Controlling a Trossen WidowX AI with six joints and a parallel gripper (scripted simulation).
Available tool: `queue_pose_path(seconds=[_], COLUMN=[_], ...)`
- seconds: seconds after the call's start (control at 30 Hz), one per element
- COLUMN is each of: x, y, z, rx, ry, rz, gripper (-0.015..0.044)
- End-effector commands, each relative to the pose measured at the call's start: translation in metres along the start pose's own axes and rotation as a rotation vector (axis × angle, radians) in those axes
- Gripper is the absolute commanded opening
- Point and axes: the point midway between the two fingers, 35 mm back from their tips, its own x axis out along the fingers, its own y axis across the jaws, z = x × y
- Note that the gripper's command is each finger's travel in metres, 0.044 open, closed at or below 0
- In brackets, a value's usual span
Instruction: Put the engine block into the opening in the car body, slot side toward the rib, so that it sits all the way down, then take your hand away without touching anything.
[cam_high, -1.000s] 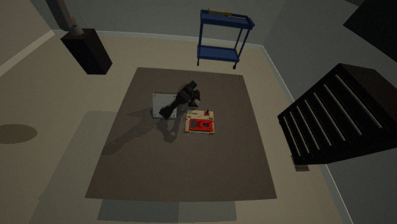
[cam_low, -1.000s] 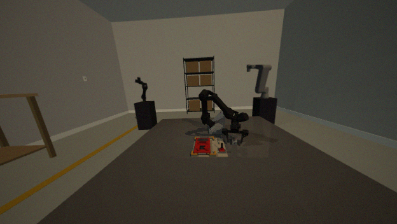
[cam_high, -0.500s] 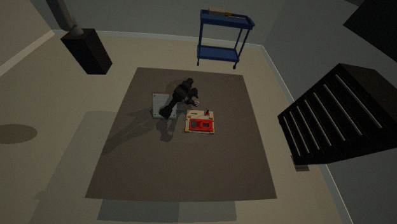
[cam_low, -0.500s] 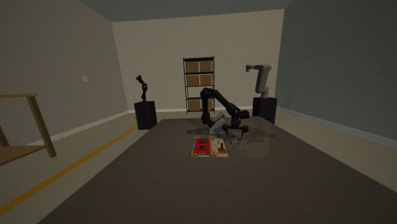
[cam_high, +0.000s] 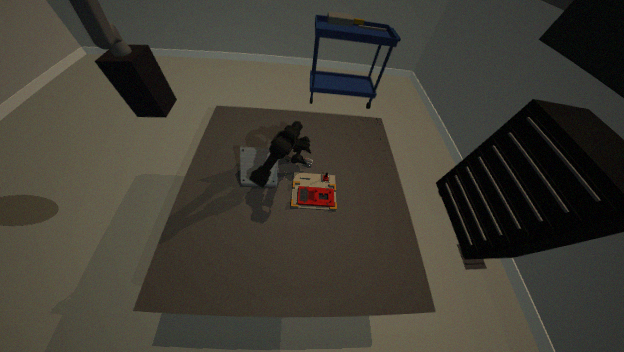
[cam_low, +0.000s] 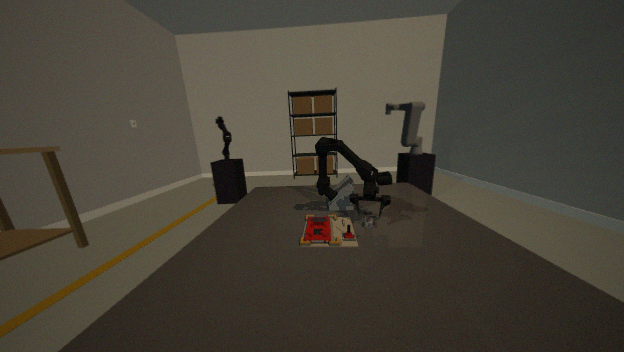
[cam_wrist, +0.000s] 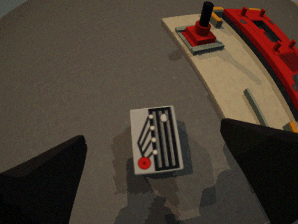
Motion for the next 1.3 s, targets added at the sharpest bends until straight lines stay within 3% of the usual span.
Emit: queue_pose_path(seconds=[0.0, 0.2, 1.27], x=[0.0001, 0.0005, 0.0060], y=[0.0000, 0.0005, 0.0077], z=[0.0001, 0.0003, 0.0075], rx=[-0.006, -0.057, -1.129], ry=[-0.002, 0.010, 0.236], rz=[0.000, 0.000, 0.138], gripper=[0.0440, 0.0440, 0.0440])
